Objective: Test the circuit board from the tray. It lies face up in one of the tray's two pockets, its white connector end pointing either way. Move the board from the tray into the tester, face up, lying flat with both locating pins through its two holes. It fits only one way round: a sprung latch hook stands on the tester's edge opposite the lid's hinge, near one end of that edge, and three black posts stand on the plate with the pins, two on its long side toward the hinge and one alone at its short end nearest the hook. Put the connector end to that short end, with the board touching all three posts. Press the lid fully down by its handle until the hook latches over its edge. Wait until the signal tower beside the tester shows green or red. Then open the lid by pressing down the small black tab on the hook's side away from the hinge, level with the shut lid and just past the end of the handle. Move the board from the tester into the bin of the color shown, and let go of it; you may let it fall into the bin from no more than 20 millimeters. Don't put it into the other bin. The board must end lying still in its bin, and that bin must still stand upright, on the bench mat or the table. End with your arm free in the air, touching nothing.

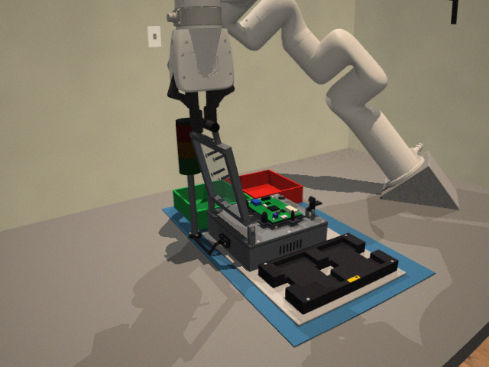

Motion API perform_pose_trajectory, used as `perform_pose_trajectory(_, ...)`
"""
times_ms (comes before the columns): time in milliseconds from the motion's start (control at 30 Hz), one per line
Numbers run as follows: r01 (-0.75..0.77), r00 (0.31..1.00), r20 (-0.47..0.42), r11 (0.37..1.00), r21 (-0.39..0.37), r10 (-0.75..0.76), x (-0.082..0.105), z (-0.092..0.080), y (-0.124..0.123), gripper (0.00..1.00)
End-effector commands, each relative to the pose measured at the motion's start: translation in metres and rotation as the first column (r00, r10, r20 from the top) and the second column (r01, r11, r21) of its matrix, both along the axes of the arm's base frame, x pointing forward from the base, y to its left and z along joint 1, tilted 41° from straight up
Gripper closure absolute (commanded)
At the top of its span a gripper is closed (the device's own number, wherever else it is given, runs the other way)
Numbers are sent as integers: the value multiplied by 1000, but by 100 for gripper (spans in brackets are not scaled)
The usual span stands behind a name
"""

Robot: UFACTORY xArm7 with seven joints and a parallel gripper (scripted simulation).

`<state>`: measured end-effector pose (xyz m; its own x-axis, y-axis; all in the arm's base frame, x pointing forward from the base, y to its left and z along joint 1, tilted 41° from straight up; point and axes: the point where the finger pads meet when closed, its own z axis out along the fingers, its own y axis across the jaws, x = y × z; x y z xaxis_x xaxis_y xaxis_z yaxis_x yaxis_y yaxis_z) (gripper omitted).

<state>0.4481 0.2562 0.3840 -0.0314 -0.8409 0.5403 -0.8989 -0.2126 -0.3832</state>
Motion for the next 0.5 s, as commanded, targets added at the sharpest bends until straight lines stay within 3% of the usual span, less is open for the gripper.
perform_pose_trajectory(0,-3,1000,2,1000,2,3,-5,0,1,100)
perform_pose_trajectory(467,-3,1000,2,1000,2,3,-19,-3,-1,100)
